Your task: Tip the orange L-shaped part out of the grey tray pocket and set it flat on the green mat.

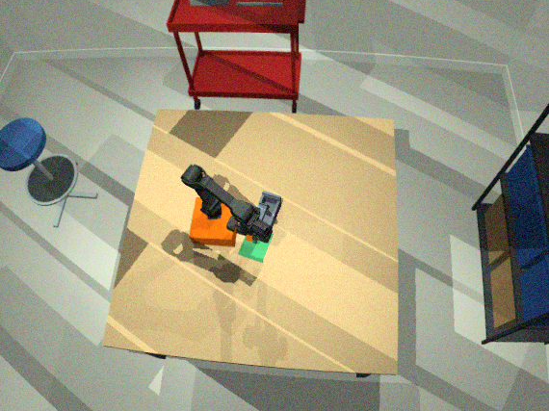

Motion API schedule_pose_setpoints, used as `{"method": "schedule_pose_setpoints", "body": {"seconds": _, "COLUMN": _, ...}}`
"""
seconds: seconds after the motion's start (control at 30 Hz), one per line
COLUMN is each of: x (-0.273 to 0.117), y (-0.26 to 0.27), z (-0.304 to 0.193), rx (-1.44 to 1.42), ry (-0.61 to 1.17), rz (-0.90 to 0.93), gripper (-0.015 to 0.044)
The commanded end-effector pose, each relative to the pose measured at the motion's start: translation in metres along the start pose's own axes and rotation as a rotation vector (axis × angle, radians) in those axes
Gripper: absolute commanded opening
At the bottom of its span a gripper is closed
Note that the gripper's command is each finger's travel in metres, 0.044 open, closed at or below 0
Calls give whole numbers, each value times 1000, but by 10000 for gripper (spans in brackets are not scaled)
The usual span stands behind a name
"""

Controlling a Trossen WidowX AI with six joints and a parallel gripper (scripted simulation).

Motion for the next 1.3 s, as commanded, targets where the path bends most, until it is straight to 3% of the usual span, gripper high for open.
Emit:
{"method": "schedule_pose_setpoints", "body": {"seconds": 0.0, "x": 5, "y": 0, "z": -2, "rx": -4, "ry": 4, "rz": 3, "gripper": 0}}
{"method": "schedule_pose_setpoints", "body": {"seconds": 1.27, "x": 66, "y": 1, "z": -2, "rx": -4, "ry": 4, "rz": 3, "gripper": 0}}
Point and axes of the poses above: the point midway between the two fingers, 35 mm back from their tips, its own x axis out along the fingers, its own y axis across the jaws, z = x × y, the point moved 4 cm from there along -x, back along the fingers, and after that the axes turned 1 degree about -x, right-handed, at the moved point
